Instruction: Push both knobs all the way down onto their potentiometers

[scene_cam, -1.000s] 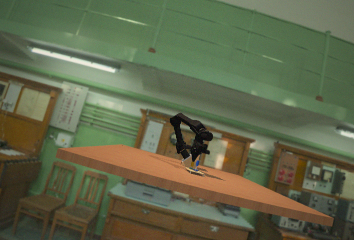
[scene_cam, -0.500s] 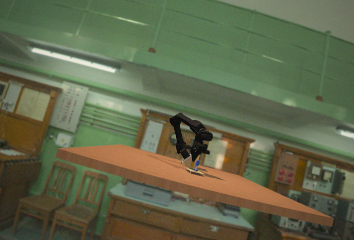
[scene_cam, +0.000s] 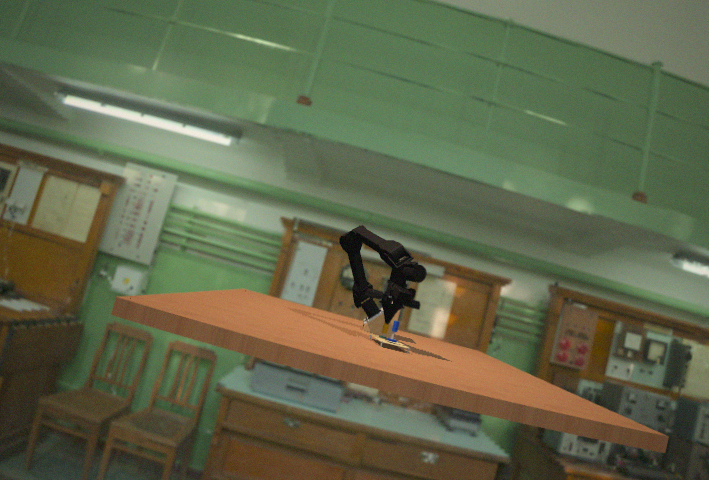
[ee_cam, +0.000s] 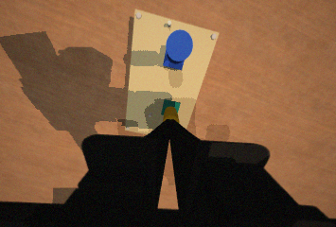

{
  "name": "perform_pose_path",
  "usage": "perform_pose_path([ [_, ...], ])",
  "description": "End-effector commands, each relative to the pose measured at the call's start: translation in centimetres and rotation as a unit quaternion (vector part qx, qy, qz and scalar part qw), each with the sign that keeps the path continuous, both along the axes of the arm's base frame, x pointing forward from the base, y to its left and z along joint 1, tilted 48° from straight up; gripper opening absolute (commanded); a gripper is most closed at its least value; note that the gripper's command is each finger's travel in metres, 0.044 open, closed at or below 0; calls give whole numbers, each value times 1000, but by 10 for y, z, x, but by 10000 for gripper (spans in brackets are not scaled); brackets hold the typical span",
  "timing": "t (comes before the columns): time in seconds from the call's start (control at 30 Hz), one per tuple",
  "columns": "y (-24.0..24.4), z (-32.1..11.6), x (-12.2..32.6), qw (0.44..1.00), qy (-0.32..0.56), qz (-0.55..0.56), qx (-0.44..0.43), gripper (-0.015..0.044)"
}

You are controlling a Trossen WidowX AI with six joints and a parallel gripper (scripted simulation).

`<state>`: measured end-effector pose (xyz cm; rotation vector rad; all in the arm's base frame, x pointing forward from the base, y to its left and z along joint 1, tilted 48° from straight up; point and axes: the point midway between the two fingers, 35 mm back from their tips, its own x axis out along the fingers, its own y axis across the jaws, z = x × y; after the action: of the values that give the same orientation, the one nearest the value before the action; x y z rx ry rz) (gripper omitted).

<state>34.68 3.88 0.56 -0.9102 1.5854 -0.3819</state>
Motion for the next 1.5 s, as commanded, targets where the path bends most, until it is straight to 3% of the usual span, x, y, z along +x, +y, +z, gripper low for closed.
perform_pose_path([
  [0.0,-6,-3,1,1000,0,-5,-1,0],
  [1.47,-11,-8,1,1000,0,-5,-1,0],
])
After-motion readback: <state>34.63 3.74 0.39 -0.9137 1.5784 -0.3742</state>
